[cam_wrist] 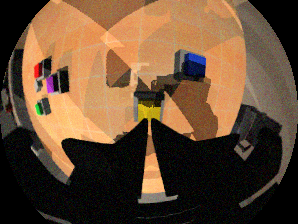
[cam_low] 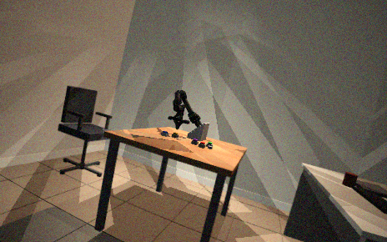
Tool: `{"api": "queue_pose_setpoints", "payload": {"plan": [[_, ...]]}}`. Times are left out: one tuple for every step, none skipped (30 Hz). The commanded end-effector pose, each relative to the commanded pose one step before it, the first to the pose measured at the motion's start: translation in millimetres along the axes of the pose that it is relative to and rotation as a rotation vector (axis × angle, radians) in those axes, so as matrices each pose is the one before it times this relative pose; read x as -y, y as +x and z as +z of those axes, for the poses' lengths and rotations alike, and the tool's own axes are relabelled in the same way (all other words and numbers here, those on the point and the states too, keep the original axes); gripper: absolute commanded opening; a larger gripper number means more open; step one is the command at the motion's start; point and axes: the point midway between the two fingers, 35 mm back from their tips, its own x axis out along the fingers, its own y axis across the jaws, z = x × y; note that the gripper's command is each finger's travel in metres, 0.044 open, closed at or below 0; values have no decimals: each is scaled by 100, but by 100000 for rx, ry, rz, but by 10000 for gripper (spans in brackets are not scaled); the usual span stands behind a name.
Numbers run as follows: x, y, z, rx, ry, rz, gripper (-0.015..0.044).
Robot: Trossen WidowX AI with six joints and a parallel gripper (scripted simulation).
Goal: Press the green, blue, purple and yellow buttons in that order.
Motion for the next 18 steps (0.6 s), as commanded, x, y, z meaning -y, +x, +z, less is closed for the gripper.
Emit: {"api": "queue_pose_setpoints", "payload": {"plan": [[163,580,16,872,-61,-643,20],[-5,160,10,-1,3,17,20],[-5,160,9,0,3,14,20],[-4,160,8,0,2,11,20],[-3,160,6,0,2,8,20],[-2,160,5,1,2,5,20],[-1,159,4,1,2,2,20],[0,159,3,1,1,-1,20],[0,159,1,1,1,-4,20],[1,158,0,1,1,-7,20],[2,158,-1,1,0,-9,20],[3,158,-3,1,0,-12,20],[3,157,-4,1,-1,-15,20],[4,157,-5,1,-1,-18,20],[5,157,-6,1,-1,-21,20],[5,156,-8,1,-2,-24,20],[6,156,-9,1,-2,-27,20],[7,155,-10,1,-3,-30,20]]}}
